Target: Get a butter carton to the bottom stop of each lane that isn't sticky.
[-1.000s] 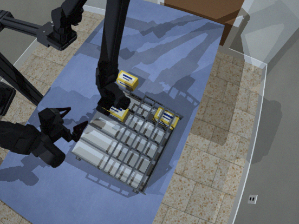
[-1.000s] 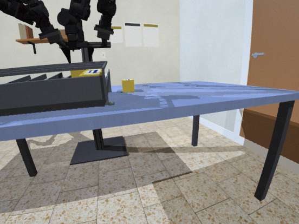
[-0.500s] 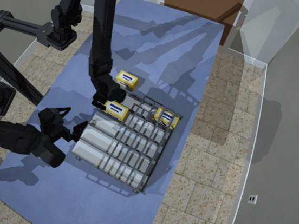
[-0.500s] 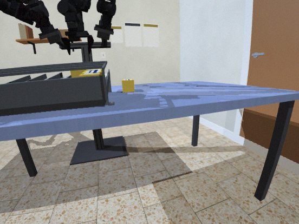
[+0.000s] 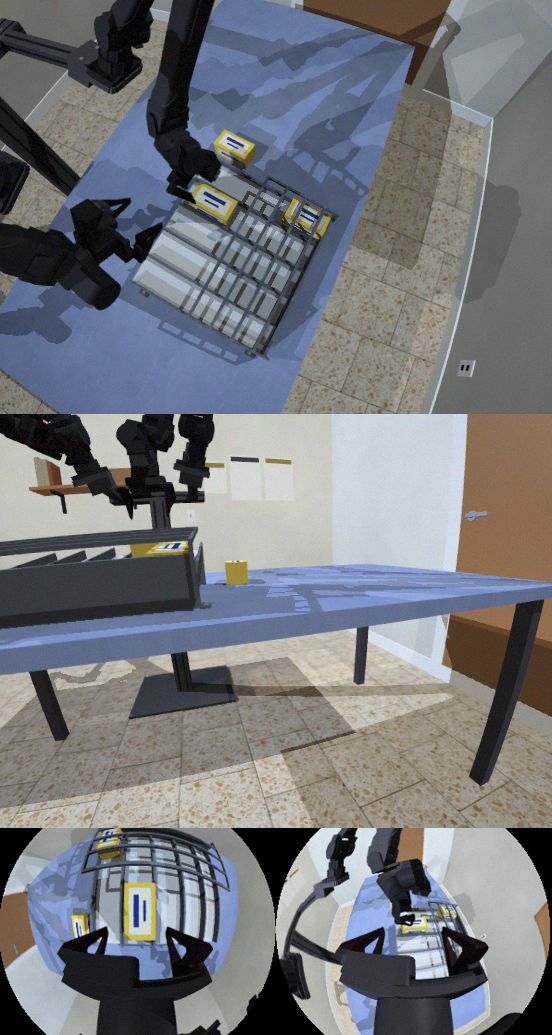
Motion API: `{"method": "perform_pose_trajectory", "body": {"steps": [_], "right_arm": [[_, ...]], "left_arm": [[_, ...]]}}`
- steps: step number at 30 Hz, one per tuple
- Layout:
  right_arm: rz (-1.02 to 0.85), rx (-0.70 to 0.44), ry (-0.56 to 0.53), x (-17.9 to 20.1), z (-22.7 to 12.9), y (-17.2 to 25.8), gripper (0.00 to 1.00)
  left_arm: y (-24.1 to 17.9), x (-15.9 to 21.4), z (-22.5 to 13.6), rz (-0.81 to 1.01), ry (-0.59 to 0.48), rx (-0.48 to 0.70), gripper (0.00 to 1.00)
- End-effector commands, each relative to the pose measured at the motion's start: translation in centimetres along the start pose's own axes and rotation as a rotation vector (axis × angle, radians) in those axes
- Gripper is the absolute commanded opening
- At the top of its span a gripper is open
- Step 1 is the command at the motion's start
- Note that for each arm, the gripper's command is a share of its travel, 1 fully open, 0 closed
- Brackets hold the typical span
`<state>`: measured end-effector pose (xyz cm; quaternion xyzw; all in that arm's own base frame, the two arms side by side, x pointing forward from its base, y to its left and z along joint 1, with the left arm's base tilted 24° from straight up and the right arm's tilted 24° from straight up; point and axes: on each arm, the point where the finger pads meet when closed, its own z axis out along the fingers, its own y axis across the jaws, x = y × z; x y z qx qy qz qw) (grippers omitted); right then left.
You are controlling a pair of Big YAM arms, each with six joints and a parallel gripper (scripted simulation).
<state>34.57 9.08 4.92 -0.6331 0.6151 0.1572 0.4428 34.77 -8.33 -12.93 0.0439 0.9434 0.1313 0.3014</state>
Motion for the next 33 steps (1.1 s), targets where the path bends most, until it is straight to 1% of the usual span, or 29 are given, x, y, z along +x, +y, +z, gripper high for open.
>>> {"method": "perform_pose_trajectory", "body": {"steps": [1,14,20,33], "right_arm": [[-0.016,0.01,-0.001,-0.3,-0.19,-0.65,1.0],[-0.016,0.01,-0.001,-0.3,-0.19,-0.65,1.0],[-0.016,0.01,-0.001,-0.3,-0.19,-0.65,1.0],[-0.016,0.01,-0.001,-0.3,-0.19,-0.65,1.0]], "left_arm": [[-0.55,0.21,0.34,0.029,-0.119,0.017,1.0],[-0.13,0.73,1.01,0.014,-0.295,0.008,1.0],[-0.07,1.0,1.12,0.009,-0.323,0.01,1.0],[-0.05,1.05,1.14,-0.005,-0.322,0.011,1.0]]}}
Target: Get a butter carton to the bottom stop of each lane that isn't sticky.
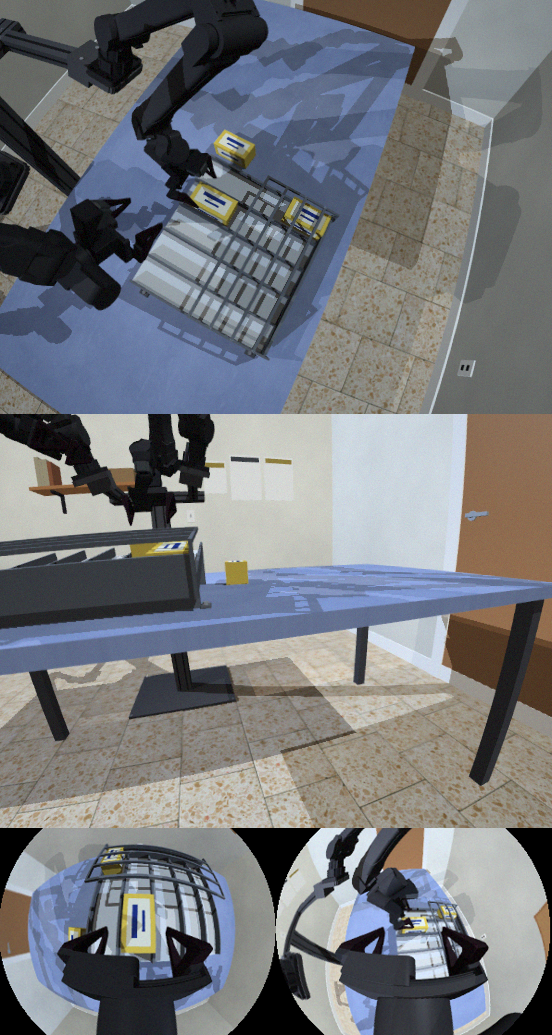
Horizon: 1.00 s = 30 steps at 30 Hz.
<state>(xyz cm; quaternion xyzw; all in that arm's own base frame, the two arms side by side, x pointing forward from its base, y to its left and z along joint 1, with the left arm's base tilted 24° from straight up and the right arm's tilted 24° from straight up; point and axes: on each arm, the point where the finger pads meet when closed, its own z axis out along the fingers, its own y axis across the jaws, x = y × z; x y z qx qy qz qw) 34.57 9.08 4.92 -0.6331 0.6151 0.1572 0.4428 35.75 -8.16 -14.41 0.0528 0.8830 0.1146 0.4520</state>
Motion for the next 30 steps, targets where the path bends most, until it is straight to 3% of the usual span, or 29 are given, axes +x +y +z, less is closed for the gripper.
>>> {"method": "perform_pose_trajectory", "body": {"steps": [1,7,8,17,30], "right_arm": [[-0.016,0.01,-0.001,-0.3,-0.2,-0.6,1.0],[-0.016,0.01,-0.001,-0.3,-0.2,-0.6,1.0],[-0.016,0.01,-0.001,-0.3,-0.2,-0.6,1.0],[-0.077,0.01,0.004,-1.3,-3.4,-1.4,1.0],[-0.029,0.01,-0.009,-3.7,-8.1,-1.5,1.0]], "left_arm": [[0.2,0.7,-0.9,0.022,0.004,0.007,1.0],[0.2,0.7,-0.9,0.022,0.004,0.007,1.0],[0.1,0.3,-0.6,0.014,-0.001,0.006,0.91],[-1.2,-4.0,2.6,-0.066,-0.007,0.005,0.91],[-1.6,-4.7,3.4,-0.041,0.231,0.013,0.91]]}}
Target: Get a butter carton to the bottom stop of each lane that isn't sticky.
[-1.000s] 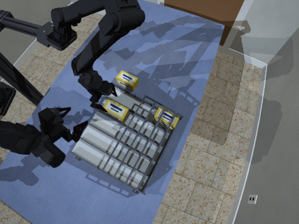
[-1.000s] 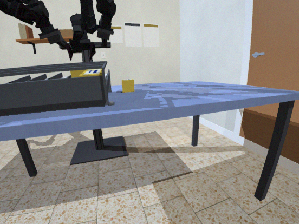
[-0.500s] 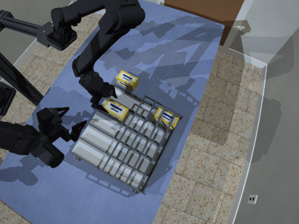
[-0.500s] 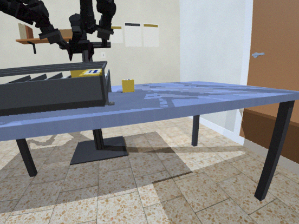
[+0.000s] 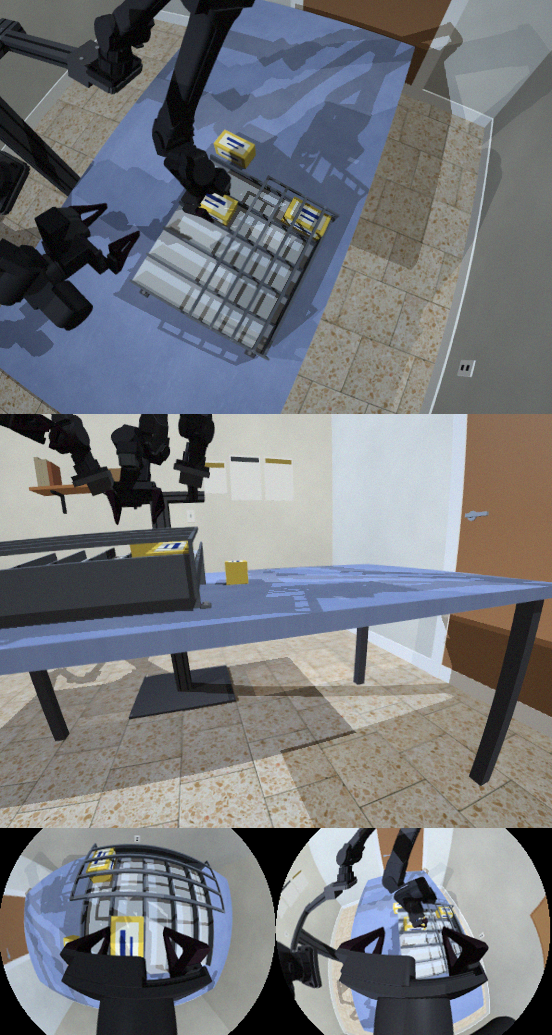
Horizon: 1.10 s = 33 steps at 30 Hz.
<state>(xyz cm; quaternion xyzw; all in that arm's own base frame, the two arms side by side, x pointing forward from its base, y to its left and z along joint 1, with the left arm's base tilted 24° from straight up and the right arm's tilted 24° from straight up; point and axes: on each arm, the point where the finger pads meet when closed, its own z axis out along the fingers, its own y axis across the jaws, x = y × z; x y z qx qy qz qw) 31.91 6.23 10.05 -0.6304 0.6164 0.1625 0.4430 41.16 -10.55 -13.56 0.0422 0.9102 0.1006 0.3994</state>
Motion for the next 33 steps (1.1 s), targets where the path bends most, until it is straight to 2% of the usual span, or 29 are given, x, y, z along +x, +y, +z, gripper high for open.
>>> {"method": "perform_pose_trajectory", "body": {"steps": [1,4,9,13,24,30,33], "right_arm": [[-0.036,0.016,-0.002,-1.2,-2.2,-1.8,1.0],[-0.035,0.016,-0.002,-1.3,-2.3,-1.8,1.0],[-0.021,0.007,-0.003,-0.9,-2.0,-1.6,1.0],[-0.022,0.005,-0.004,-1.0,-2.0,-1.6,1.0],[-0.023,0.005,-0.004,-1.0,-2.0,-1.6,1.0],[-0.023,0.005,-0.004,-1.0,-2.0,-1.6,1.0],[-0.023,0.005,-0.004,-1.0,-2.0,-1.6,1.0]], "left_arm": [[0.8,0.2,-0.5,-0.017,0.141,-0.016,0.91],[0.9,0.5,-0.6,-0.015,0.166,-0.018,0.91],[1.9,2.4,-1.4,-0.007,0.28,-0.032,0.91],[2.2,3.9,-1.3,0.021,0.329,-0.036,0.91],[2.3,5.7,2.0,0.031,0.329,-0.033,0.91],[2.1,4.3,2.6,0.027,0.32,-0.032,0.85],[2.3,5.6,2.6,0.032,0.332,-0.034,0.81]]}}
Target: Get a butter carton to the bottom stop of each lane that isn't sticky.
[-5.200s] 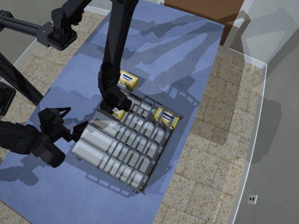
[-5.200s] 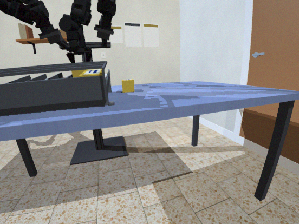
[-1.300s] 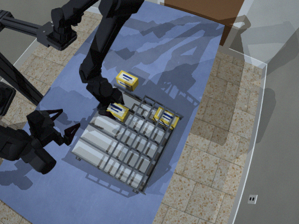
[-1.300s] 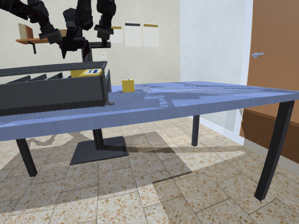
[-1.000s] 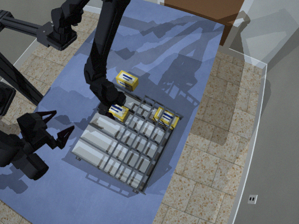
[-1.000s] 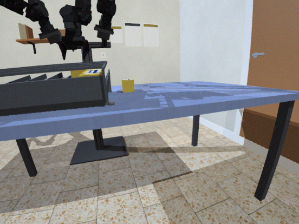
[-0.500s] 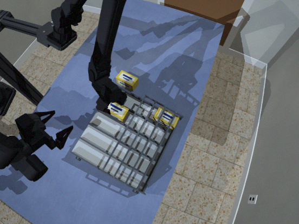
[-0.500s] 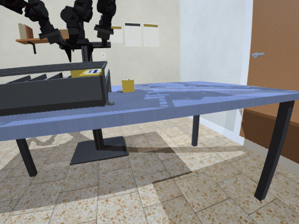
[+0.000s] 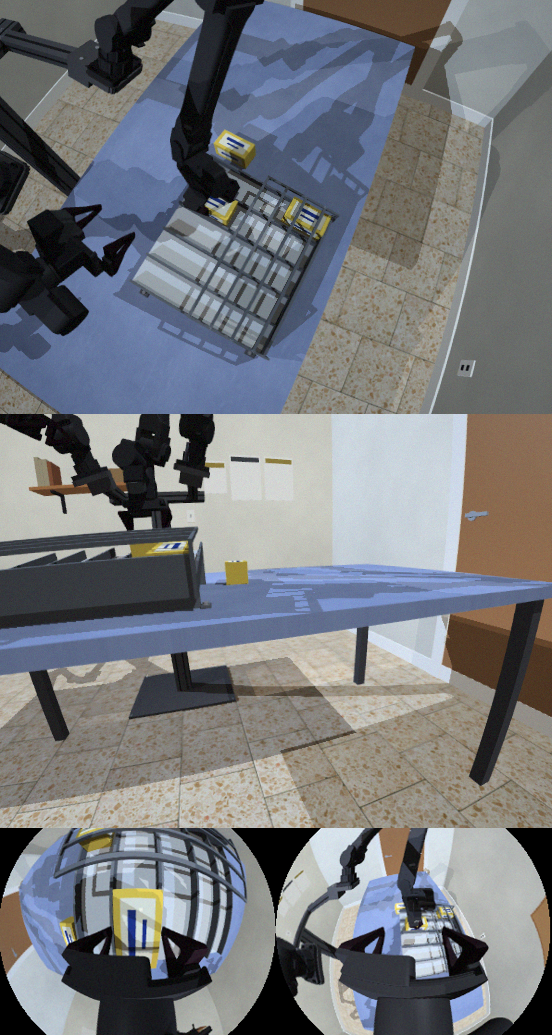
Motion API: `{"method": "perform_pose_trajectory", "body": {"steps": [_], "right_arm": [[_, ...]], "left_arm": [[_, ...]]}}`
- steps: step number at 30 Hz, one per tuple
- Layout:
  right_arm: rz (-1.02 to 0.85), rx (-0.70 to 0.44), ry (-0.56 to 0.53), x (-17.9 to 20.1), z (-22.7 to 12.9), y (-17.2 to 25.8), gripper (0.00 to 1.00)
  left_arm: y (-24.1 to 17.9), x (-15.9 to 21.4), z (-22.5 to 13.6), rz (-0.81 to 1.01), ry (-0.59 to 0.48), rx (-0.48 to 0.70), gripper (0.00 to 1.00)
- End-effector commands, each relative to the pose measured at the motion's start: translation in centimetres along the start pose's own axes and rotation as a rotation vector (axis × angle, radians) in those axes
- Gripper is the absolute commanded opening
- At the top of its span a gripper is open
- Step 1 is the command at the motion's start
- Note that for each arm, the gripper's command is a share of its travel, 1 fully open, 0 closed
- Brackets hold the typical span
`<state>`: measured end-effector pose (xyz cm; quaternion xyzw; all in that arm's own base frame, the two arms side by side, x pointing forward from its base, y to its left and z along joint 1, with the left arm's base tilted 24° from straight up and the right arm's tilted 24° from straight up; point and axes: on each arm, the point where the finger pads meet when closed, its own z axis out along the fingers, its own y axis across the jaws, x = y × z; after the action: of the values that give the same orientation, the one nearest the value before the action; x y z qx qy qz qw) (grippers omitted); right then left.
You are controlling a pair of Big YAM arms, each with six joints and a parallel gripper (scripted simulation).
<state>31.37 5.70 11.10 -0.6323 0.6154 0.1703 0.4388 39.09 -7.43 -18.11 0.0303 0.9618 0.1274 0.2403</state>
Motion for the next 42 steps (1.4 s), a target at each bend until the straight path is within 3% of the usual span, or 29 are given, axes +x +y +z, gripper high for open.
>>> {"method": "perform_pose_trajectory", "body": {"steps": [1,5,15,16,22,29,36,42], "right_arm": [[-0.027,0.022,0.001,-0.5,-0.8,-1.6,1.0],[-0.027,0.022,0.001,-0.5,-0.8,-1.6,1.0],[-0.027,0.022,0.001,-0.5,-0.8,-1.6,1.0],[-0.027,0.022,0.001,-0.5,-0.8,-1.6,1.0],[-0.027,0.022,0.001,-0.5,-0.8,-1.6,1.0],[-0.027,0.022,0.001,-0.5,-0.8,-1.6,1.0],[-0.027,0.022,0.001,-0.5,-0.8,-1.6,1.0],[-0.027,0.022,0.001,-0.5,-0.8,-1.6,1.0]], "left_arm": [[0.1,0.2,0.7,0.007,-0.007,0.001,0.79],[0.0,0.2,0.7,0.009,-0.008,0.002,0.75],[-0.3,-0.4,0.2,0.002,-0.018,0.006,0.54],[-0.3,-0.4,0.2,0.002,-0.018,0.006,0.59],[-0.7,-0.8,-1.6,0.002,-0.026,0.01,0.59],[-2.1,-1.6,-6.8,0.001,-0.027,0.011,0.59],[-6.4,-2.6,-9.9,-0.005,-0.037,0.018,0.59],[-9.2,-2.0,-10.0,0.002,-0.024,0.012,0.59]]}}
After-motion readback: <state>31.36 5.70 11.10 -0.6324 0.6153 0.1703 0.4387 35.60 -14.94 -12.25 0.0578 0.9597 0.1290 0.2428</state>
